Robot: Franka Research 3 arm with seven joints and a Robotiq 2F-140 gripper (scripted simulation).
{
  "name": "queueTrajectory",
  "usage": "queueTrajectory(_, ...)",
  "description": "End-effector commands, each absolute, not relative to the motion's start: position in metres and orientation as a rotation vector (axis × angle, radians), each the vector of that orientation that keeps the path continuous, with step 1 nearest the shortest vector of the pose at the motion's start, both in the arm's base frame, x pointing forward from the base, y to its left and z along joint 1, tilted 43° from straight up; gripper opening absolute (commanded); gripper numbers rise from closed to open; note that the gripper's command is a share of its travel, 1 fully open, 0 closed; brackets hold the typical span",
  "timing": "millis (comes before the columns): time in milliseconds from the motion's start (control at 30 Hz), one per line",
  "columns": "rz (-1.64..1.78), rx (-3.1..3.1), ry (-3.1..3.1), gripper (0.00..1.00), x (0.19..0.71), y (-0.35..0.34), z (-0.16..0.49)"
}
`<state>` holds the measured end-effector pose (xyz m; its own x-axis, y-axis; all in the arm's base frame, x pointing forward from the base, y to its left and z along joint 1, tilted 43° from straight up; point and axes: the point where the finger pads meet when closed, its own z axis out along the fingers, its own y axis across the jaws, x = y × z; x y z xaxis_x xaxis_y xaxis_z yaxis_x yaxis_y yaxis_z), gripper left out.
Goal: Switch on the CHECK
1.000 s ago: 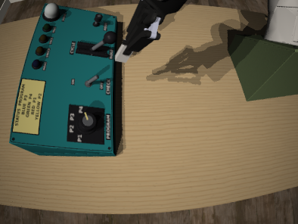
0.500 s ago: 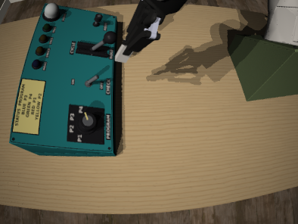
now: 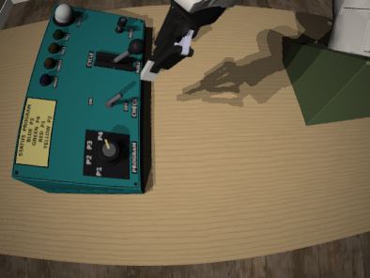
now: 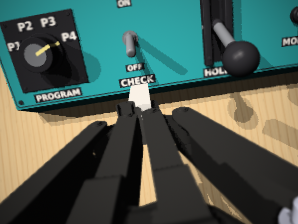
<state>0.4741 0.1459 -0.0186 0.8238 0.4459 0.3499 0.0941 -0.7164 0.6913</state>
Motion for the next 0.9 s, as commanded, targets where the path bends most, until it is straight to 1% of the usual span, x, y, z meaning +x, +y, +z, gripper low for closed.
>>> queueTrajectory(0, 0.669, 2.326, 0.391, 0.0, 0.479, 0.145, -0.026)
queueTrajectory(867, 0.669, 2.326, 0.391, 0.0, 0.514, 0.112, -0.068)
